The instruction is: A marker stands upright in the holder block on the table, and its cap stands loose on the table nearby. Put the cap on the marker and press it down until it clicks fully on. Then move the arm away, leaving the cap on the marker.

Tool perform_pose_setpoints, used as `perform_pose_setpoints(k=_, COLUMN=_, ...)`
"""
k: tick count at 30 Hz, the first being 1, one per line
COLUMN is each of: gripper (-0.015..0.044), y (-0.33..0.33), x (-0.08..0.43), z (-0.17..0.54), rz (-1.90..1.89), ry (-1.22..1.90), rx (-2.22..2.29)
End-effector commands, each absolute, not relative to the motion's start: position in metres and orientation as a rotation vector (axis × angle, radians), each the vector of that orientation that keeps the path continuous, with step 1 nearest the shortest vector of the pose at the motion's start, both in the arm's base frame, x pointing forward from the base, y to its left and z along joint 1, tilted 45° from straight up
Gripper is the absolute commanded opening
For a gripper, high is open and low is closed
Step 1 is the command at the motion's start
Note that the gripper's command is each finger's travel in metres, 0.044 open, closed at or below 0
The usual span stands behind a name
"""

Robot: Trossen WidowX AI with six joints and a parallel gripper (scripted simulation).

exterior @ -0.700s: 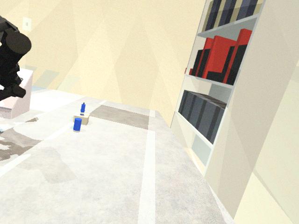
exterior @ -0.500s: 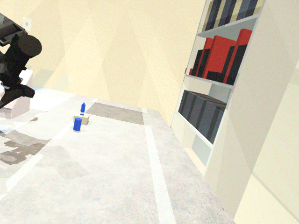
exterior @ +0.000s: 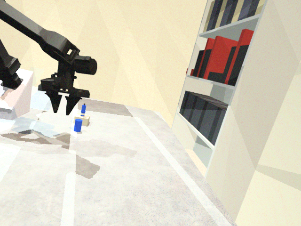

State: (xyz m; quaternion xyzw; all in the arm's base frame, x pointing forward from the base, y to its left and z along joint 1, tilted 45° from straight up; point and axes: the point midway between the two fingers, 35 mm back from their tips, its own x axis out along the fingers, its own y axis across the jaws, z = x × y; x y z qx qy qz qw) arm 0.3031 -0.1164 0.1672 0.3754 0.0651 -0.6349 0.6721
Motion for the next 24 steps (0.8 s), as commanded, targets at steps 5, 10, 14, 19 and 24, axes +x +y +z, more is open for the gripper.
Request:
perform_pose_setpoints(k=5, gripper=0.0254, y=-0.028, x=0.331, z=0.084, rz=-1.086, ry=0.937, rx=0.111)
perform_pose_setpoints(k=10, gripper=0.0254, y=0.000, x=0.329, z=0.059, rz=-0.922, ry=1.144, rx=-0.148)
perform_pose_setpoints(k=14, gripper=0.0254, y=-0.001, x=0.327, z=0.060, rz=-0.920, ry=1.146, rx=-0.150)
perform_pose_setpoints(k=19, gripper=0.0254, y=-0.018, x=0.330, z=0.043, rz=-0.921, ry=1.145, rx=-0.150)
perform_pose_setpoints(k=24, gripper=0.0254, y=-0.026, x=0.331, z=0.035, rz=-0.921, ry=1.145, rx=-0.151)
